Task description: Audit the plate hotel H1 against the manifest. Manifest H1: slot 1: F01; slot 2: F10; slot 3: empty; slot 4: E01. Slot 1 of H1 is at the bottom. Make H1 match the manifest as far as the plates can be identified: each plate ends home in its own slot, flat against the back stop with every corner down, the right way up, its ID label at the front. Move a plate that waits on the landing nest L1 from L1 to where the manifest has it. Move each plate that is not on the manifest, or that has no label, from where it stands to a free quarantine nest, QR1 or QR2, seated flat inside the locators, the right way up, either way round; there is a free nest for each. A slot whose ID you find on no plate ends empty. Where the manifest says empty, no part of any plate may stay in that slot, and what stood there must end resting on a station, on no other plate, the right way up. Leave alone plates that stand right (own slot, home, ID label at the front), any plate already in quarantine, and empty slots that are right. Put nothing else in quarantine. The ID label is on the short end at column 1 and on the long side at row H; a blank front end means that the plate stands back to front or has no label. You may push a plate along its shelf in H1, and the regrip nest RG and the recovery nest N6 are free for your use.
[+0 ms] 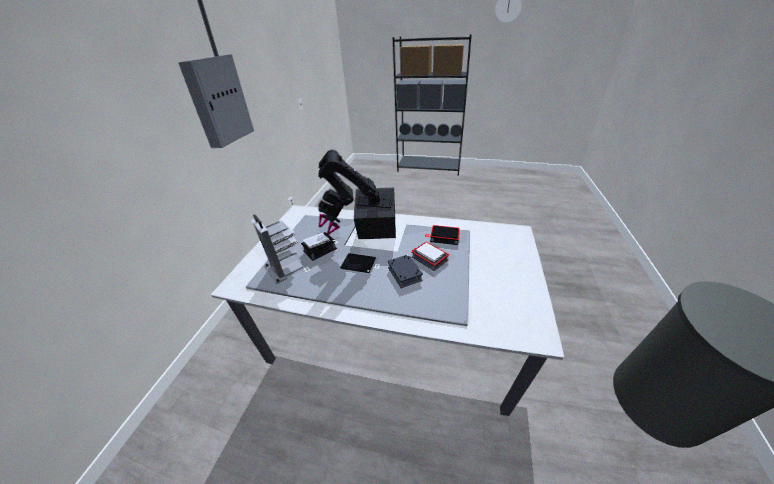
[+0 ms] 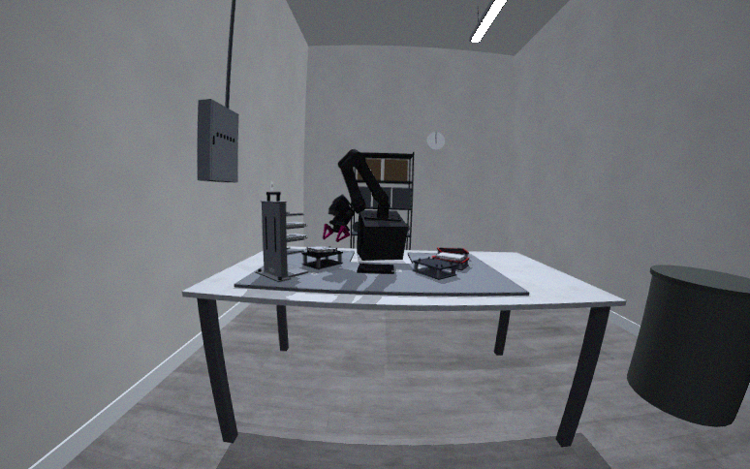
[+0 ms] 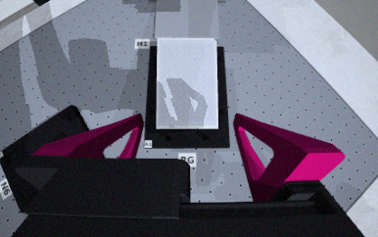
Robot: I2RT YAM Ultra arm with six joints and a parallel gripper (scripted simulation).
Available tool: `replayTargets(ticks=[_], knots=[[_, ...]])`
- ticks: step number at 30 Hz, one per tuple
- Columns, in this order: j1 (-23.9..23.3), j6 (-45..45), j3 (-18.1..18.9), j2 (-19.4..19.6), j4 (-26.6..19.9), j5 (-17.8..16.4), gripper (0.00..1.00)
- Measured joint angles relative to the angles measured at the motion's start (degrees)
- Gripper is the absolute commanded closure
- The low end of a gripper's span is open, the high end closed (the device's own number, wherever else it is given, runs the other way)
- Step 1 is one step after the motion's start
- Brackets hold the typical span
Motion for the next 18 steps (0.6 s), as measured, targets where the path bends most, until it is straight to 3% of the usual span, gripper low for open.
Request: replayTargets(ticks=[18], knots=[[-2.82, -2.29, -1.42, -12.33, -11.80, -2.05, 0.00]])
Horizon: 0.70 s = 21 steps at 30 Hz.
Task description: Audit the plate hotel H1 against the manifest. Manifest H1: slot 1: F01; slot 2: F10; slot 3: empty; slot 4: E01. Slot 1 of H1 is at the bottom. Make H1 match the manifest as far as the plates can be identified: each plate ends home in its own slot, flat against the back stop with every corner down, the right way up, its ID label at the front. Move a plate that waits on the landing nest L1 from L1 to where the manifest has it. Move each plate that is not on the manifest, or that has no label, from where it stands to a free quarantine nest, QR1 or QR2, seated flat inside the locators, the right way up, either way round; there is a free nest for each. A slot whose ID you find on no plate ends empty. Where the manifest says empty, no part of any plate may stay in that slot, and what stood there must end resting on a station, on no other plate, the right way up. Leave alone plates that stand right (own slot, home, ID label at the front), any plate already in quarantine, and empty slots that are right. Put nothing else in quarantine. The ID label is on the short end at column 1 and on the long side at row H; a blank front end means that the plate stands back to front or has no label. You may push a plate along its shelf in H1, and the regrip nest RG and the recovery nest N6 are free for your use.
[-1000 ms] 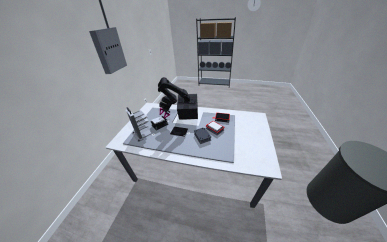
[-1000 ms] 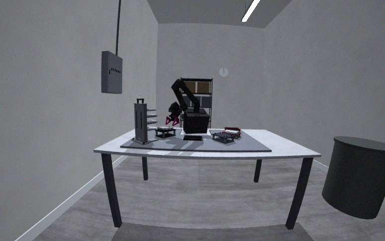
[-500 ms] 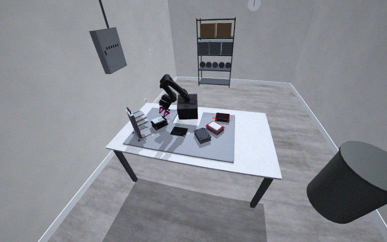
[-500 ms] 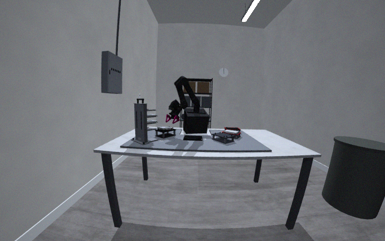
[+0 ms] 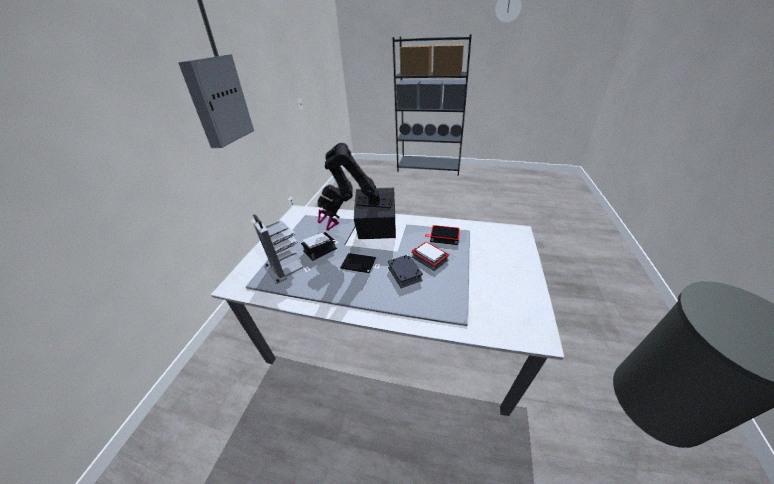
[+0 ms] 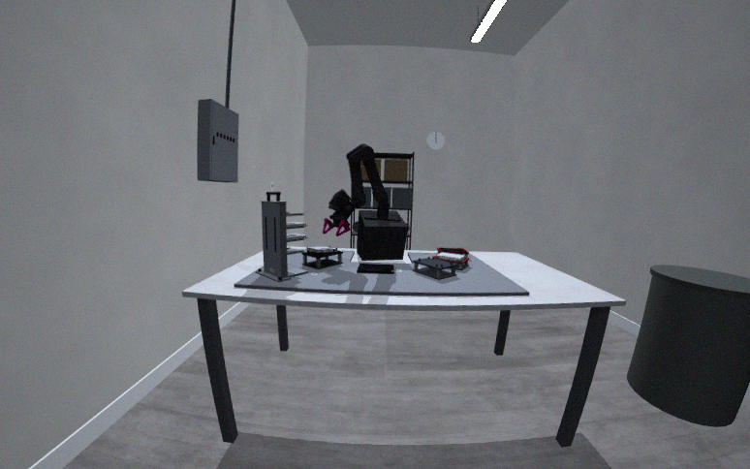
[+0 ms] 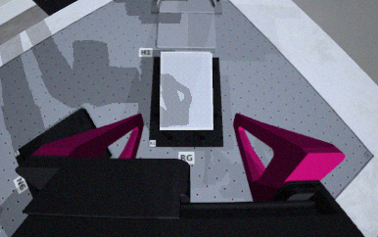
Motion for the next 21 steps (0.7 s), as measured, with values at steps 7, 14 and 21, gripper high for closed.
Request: replayTargets(ticks=[7, 14, 21], knots=[[-1.46, -1.14, -0.04, -7.32, -6.82, -0.98, 0.00], [-2.82, -2.36, 0.39, -14.19, -15.21, -1.97, 0.00], [-4.57, -3.87, 1.57, -22.18, -24.79, -3.15, 0.00]])
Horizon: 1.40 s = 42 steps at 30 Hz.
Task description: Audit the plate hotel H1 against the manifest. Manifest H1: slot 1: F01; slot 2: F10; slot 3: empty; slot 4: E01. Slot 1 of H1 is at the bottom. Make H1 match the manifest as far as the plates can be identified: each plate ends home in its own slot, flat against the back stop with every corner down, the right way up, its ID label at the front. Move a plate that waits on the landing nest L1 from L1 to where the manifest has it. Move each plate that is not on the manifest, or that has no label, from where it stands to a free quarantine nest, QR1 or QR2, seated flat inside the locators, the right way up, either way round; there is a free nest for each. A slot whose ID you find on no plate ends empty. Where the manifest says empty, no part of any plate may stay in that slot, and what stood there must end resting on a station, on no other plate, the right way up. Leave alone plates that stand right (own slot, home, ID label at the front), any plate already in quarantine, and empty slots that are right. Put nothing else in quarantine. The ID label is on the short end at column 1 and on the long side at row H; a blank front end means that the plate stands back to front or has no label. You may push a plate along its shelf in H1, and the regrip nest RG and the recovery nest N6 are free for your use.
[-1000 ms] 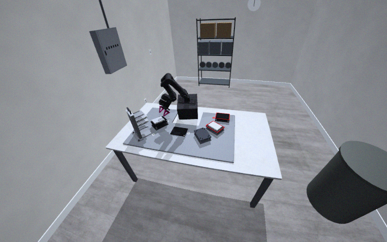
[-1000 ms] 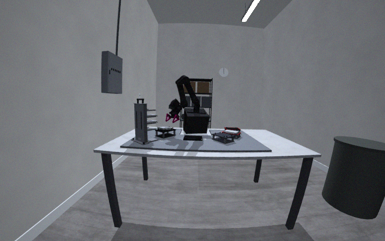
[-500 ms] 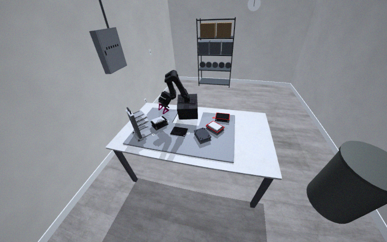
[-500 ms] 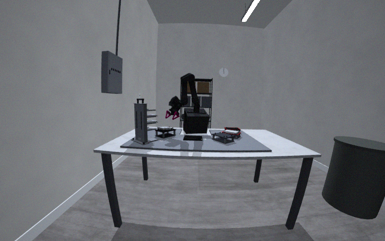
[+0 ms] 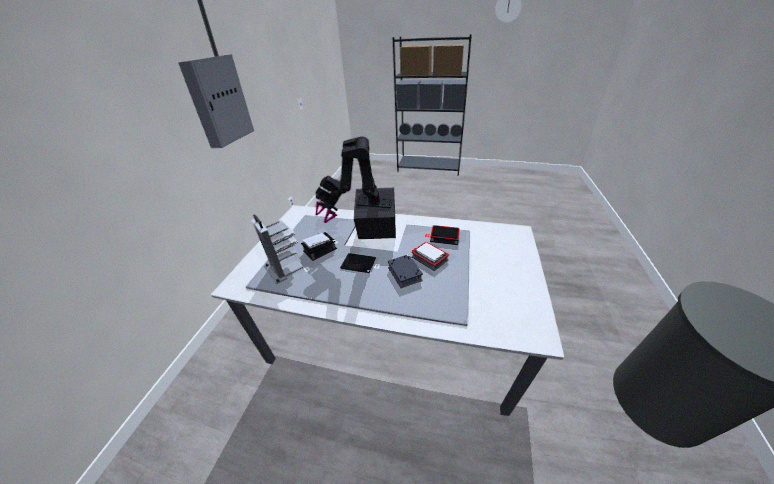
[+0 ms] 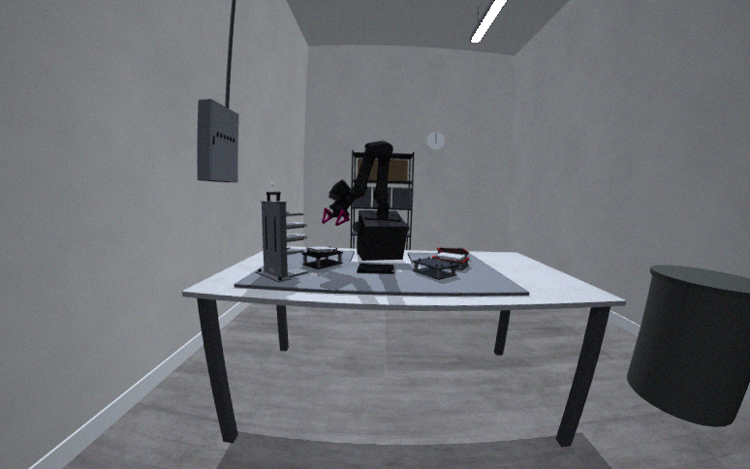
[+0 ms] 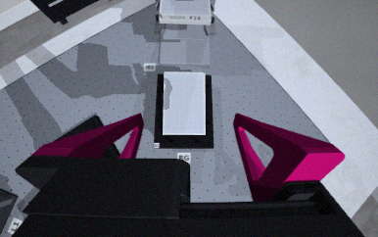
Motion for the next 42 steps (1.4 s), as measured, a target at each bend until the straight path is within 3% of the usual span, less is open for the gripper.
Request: replayTargets(ticks=[18, 24, 42], knots=[[-3.98, -3.80, 4.85, -13.88, -21.84, -2.71, 0.00], [-4.70, -5.03, 6.29, -16.15, -27.32, -3.32, 0.00], [6.69, -18.36, 14.16, -18.99, -43.87, 0.17, 0.00]])
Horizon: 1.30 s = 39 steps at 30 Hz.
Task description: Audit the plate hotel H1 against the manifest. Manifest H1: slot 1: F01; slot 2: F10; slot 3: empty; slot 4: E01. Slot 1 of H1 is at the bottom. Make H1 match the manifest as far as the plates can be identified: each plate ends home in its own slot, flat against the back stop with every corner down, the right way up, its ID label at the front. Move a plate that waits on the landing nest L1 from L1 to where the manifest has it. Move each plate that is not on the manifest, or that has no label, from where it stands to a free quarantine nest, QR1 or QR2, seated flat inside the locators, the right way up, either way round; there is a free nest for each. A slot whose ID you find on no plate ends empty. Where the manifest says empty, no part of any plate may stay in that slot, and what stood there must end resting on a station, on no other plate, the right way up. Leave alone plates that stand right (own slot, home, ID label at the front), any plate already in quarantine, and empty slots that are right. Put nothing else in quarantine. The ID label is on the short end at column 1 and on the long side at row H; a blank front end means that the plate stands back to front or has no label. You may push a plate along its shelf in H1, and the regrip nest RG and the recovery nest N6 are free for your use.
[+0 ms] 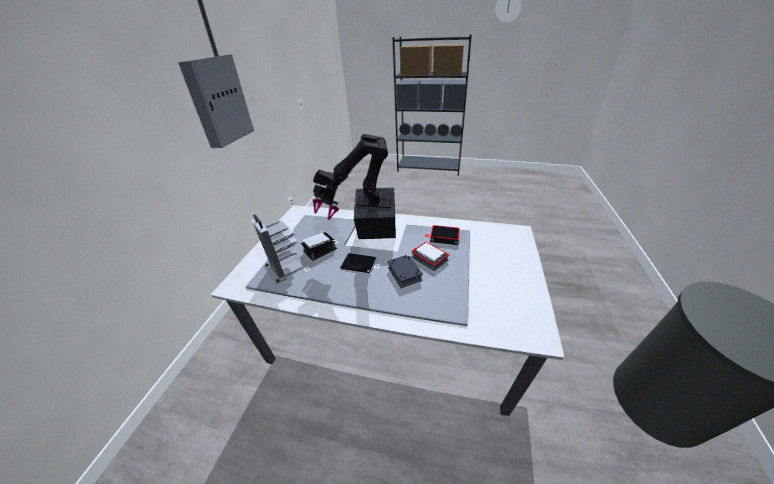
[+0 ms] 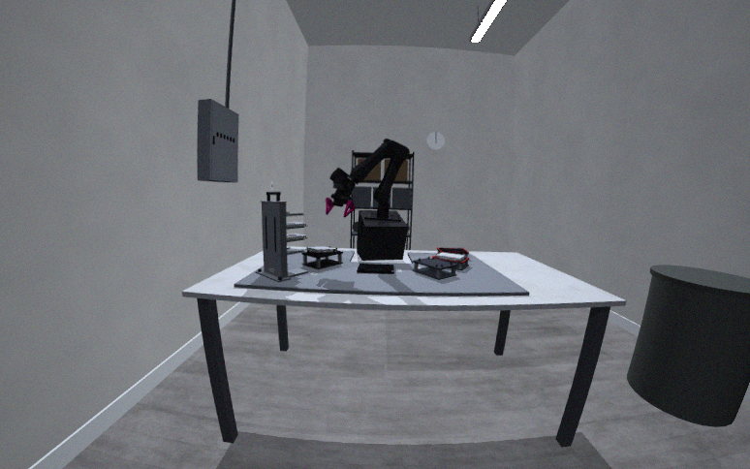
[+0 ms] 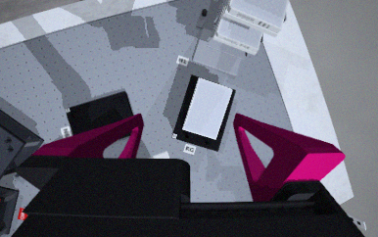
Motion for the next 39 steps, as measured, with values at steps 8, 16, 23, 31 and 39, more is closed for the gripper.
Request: replayTargets(ticks=[8, 16, 23, 31, 39], knots=[[6.73, -6.34, 5.18, 0.35, -6.69, 3.04, 0.00], [11.82, -11.39, 9.27, 1.55, -12.24, 6.08, 0.00], [17.94, -16.02, 14.71, 3.65, -17.53, 9.27, 0.00], [23.21, -20.65, 20.13, 6.03, -22.82, 12.74, 0.00], [29.70, -25.27, 27.21, 10.14, -28.81, 16.61, 0.00]])
